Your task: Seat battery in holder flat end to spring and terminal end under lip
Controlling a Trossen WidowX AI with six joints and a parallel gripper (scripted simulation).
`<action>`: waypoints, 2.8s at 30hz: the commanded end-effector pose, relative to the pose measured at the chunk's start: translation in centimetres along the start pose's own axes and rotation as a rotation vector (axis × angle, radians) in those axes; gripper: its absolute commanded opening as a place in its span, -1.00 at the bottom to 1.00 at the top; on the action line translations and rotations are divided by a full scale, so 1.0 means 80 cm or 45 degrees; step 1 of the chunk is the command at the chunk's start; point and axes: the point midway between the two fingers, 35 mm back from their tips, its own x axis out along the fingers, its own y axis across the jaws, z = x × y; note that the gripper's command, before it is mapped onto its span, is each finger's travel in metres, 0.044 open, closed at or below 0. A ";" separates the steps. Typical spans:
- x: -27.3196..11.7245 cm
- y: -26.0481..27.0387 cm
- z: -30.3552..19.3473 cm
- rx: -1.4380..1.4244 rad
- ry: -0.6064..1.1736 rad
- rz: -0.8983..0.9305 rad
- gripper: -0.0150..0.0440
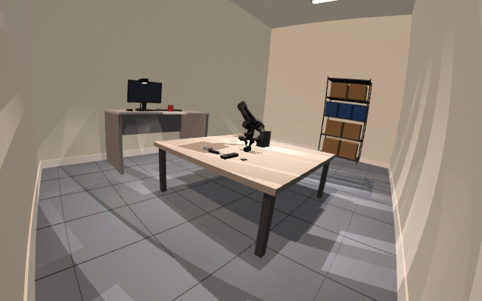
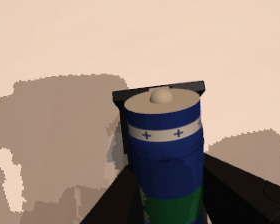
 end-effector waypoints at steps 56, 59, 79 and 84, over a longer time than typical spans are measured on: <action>0.003 0.008 -0.017 0.004 0.171 0.053 -0.21; 0.004 0.008 -0.016 0.005 0.190 0.055 -0.21; 0.010 0.008 -0.013 0.046 0.315 0.072 -0.21; 0.011 0.007 -0.012 0.050 0.347 0.073 -0.21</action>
